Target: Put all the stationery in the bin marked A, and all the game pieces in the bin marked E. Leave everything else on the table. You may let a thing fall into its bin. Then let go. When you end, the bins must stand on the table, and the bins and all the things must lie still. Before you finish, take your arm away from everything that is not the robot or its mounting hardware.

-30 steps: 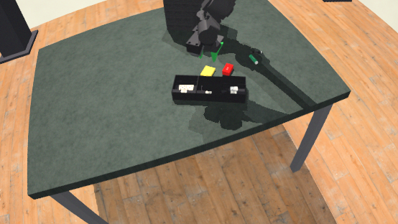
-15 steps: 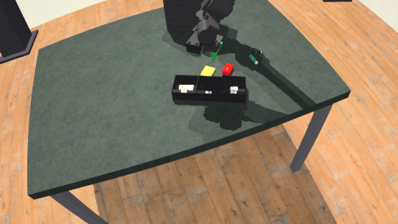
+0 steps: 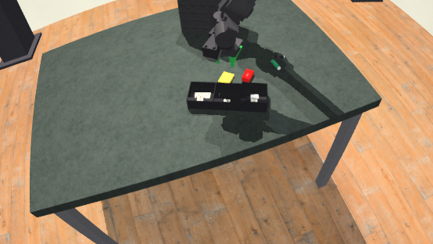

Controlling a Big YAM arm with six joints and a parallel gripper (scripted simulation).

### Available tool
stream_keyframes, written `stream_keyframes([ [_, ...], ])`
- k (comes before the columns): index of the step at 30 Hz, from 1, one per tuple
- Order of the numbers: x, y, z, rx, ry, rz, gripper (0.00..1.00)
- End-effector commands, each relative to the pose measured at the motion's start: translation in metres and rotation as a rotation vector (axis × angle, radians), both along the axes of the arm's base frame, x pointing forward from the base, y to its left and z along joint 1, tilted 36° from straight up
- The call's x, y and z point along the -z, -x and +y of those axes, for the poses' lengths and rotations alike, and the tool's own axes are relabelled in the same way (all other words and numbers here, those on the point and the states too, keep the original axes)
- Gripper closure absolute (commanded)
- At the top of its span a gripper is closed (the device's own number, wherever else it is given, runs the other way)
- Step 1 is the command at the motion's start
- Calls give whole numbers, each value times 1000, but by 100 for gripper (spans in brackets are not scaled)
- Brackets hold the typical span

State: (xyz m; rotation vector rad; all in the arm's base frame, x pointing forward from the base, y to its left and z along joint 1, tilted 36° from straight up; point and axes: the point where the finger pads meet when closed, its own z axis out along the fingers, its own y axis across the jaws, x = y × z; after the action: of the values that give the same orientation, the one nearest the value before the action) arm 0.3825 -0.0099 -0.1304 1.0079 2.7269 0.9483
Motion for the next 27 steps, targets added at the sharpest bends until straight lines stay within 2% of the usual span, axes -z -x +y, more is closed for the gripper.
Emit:
stream_keyframes([
  [1,7,5,7,0,-6,8,47],
  [3,7,5,7,0,-6,8,47],
  [17,48,-23,33,1,0,-2,47],
  [20,48,-24,33,1,0,-2,47],
  [21,35,-35,16,35,7,-36,47],
  [26,36,-31,18,26,4,-18,47],
  [27,44,-24,22,18,1,-3,47],
])
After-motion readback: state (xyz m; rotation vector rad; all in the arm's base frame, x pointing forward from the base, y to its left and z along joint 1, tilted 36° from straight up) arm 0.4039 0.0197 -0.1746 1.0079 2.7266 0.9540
